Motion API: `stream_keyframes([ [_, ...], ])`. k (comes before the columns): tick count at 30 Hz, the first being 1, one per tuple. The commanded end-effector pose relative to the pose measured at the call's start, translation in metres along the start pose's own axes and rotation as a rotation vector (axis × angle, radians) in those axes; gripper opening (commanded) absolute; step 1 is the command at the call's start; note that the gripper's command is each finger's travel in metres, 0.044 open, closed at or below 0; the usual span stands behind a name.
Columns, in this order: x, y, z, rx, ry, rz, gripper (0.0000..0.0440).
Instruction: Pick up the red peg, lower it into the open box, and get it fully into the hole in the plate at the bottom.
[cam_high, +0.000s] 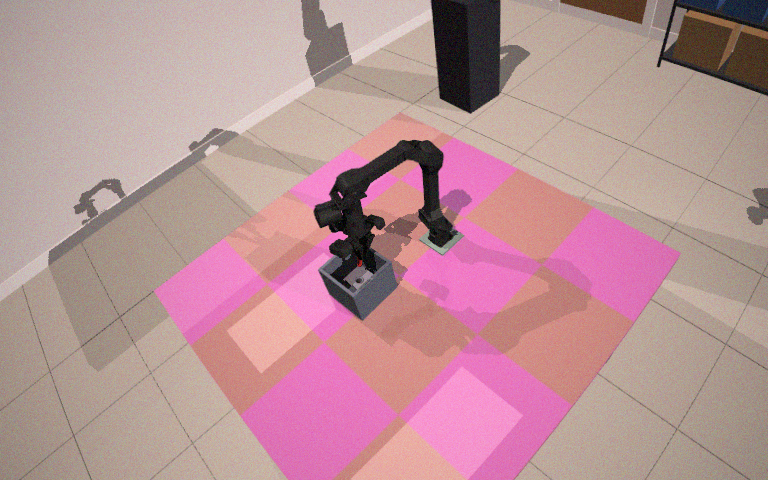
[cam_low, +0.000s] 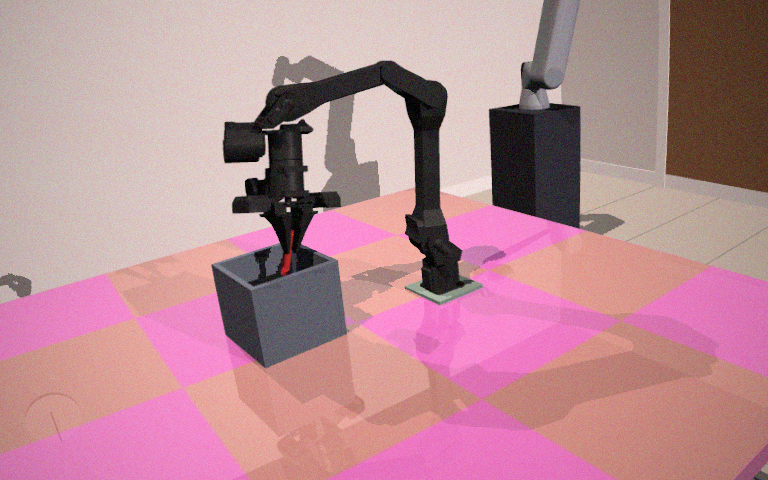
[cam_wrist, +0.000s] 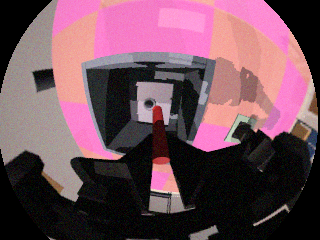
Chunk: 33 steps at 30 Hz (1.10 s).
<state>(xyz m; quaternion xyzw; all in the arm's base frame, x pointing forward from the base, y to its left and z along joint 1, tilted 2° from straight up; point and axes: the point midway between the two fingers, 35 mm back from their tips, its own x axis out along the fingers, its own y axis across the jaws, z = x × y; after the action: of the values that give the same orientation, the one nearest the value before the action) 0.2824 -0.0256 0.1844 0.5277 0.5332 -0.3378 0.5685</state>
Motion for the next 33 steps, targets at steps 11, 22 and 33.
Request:
stream_keyframes([
  [11,0.038,0.009,0.005,-0.033,0.079,-0.022,0.0000],
  [22,0.066,0.014,0.008,-0.089,0.106,-0.034,0.0000],
  [33,0.085,0.009,0.010,-0.126,0.113,-0.071,0.0162],
])
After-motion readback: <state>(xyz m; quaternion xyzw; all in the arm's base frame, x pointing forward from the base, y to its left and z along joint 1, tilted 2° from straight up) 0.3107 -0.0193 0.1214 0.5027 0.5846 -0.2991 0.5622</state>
